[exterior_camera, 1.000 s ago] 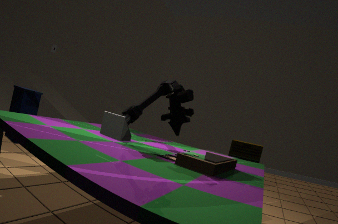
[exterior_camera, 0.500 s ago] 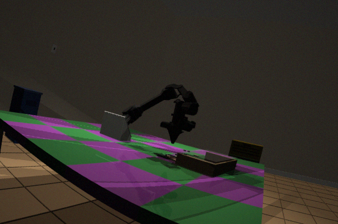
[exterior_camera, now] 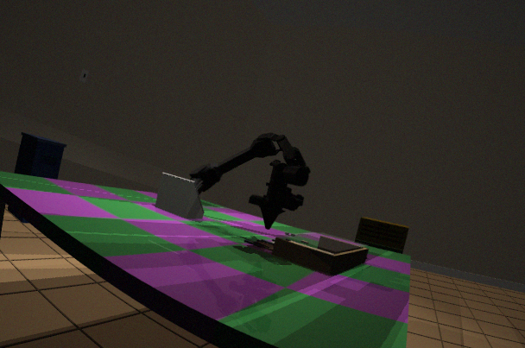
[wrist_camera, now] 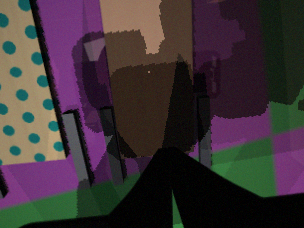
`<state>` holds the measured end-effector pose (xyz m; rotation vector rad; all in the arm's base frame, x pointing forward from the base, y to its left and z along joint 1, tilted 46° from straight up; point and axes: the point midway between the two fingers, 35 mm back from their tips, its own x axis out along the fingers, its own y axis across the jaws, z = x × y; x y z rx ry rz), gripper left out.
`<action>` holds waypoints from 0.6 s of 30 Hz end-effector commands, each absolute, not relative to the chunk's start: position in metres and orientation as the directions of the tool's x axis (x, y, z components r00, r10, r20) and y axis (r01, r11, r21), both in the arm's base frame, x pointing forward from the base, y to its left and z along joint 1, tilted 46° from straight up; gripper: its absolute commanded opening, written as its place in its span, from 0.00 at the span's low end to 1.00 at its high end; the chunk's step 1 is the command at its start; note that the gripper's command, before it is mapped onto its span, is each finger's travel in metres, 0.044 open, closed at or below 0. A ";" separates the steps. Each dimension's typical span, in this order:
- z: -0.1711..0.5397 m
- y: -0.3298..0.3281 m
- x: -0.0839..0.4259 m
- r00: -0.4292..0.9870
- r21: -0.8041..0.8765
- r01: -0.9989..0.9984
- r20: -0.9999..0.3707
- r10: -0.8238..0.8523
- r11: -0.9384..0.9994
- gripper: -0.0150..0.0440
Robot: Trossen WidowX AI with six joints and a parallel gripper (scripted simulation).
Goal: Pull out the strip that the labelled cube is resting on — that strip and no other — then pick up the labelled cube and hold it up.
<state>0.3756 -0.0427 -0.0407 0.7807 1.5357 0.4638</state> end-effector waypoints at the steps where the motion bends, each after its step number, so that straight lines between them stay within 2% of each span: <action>1: -0.048 -0.036 0.375 0.017 0.701 0.212 -0.699 0.715 0.681 0.25; 18: -0.066 -0.015 0.375 0.017 0.702 0.212 -0.698 0.716 0.680 0.25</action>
